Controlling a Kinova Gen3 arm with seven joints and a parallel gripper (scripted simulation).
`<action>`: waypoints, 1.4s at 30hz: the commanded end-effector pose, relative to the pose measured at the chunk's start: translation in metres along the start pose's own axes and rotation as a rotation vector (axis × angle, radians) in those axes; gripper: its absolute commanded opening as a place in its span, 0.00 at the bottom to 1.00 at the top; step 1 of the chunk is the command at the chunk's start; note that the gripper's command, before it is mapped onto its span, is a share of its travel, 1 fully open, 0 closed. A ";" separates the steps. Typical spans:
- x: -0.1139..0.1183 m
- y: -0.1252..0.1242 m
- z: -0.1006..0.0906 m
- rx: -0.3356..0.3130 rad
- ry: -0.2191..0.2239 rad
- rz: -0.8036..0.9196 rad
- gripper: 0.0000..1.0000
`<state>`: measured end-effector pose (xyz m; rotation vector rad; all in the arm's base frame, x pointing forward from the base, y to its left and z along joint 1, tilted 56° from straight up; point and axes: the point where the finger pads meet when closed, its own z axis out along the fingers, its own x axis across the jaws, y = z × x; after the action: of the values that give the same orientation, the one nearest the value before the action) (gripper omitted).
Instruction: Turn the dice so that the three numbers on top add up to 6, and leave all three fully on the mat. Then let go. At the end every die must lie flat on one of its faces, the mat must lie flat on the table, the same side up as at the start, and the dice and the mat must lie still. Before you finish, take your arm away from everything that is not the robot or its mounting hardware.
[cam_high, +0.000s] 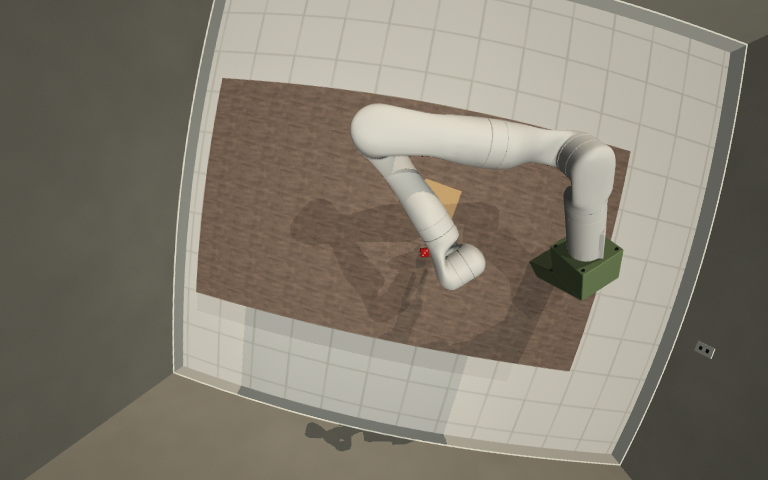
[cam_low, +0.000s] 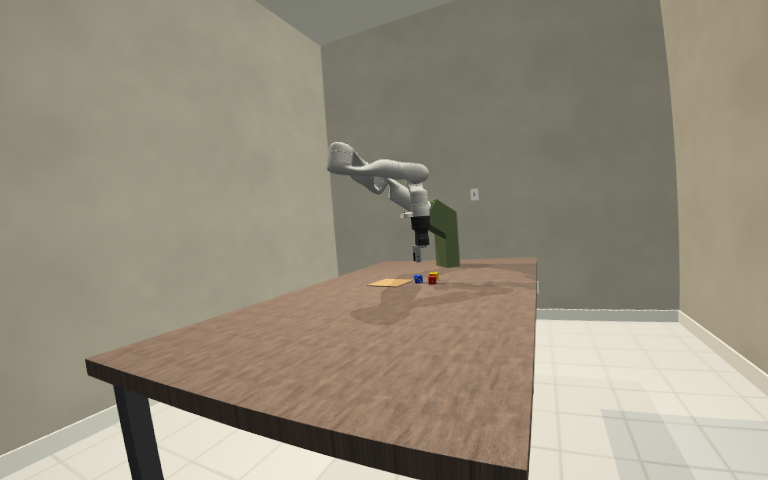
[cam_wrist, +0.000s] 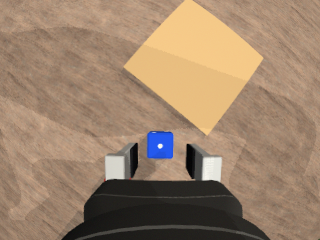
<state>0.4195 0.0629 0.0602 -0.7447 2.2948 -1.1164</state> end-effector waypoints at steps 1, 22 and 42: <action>0.000 0.000 0.002 0.000 0.000 0.000 0.87; -0.001 -0.001 0.028 0.000 0.000 0.000 0.87; -0.001 -0.001 0.047 0.000 0.000 0.000 0.87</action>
<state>0.4500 0.0378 0.0359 -0.7449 2.2941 -1.1160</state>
